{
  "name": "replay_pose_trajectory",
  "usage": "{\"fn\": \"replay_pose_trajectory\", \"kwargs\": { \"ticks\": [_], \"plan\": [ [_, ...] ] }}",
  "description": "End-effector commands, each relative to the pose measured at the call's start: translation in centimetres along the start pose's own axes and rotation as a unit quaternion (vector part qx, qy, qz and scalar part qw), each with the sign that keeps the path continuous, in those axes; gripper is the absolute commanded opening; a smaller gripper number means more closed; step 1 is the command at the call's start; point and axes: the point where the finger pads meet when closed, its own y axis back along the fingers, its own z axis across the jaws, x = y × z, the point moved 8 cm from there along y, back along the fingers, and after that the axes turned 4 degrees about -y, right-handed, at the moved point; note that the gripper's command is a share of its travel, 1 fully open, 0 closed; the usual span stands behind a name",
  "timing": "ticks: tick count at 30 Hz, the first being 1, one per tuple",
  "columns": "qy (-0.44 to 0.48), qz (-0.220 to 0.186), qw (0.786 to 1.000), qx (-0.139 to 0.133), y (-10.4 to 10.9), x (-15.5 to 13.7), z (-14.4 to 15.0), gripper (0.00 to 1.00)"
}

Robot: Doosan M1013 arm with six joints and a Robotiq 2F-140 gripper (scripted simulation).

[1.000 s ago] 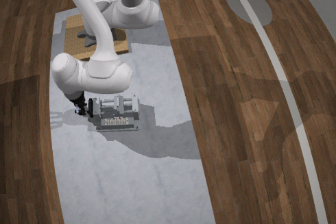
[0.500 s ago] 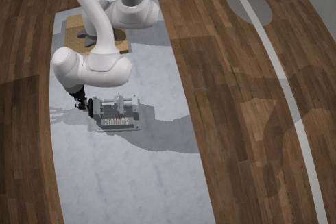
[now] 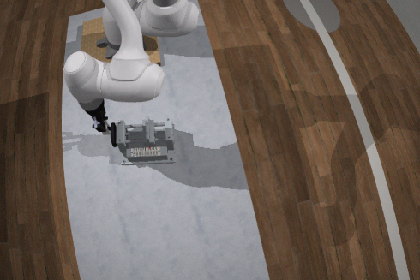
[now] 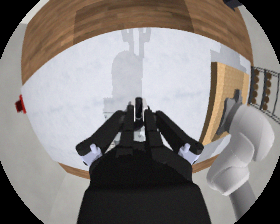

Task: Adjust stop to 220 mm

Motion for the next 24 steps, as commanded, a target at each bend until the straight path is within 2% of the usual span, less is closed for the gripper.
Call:
{"fn": "replay_pose_trajectory", "kwargs": {
  "ticks": [1,15,24],
  "plan": [
    [0.0,0.0,1.0,0.0,0.9,0.0,0.1,0.04],
    [0.0,0.0,1.0,0.0,3.6,-0.1,-1.7,0.04],
    [0.0,0.0,1.0,0.0,3.7,-0.2,-3.6,0.04]
  ]
}}
